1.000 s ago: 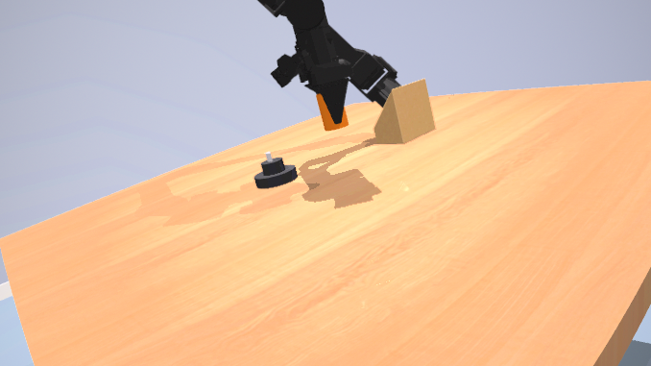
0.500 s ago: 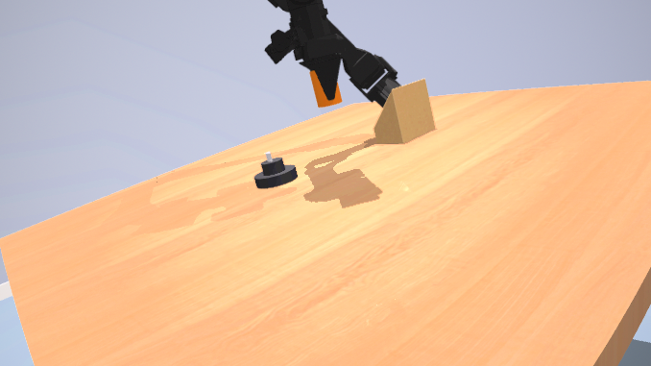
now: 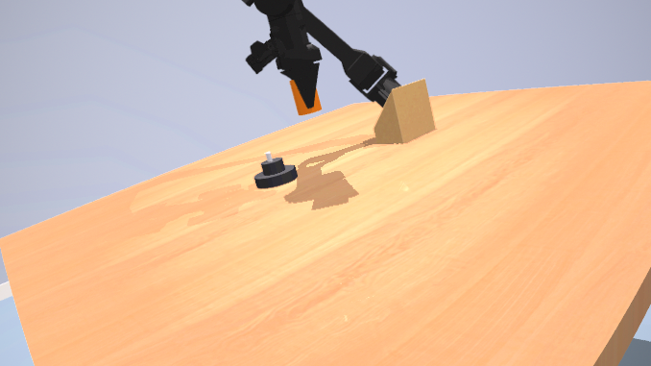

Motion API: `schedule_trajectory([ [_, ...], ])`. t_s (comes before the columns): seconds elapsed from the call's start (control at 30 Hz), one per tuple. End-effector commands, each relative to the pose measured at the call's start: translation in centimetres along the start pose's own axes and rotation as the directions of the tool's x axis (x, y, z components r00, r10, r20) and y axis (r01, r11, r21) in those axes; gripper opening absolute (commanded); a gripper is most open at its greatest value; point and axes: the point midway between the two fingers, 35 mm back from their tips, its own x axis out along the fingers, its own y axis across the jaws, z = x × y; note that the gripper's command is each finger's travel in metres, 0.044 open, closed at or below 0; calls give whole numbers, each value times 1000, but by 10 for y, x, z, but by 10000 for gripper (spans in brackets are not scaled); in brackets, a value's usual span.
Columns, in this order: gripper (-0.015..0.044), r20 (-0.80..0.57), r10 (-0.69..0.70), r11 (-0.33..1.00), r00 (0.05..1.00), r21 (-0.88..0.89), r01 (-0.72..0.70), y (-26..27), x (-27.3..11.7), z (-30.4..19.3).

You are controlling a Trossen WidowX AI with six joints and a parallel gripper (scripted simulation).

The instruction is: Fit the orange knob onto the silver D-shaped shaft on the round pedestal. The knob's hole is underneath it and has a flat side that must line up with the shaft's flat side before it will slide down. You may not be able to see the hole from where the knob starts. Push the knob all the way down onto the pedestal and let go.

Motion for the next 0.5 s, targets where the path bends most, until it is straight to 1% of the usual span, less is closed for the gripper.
schedule_trajectory([
  [0.0, 0, 6, 11, 1000, 1000, -5, -11, -9, 0, 11],
  [0.47, 0, 1, 17, 1000, 1000, -20, -17, -38, 11, 37],
])
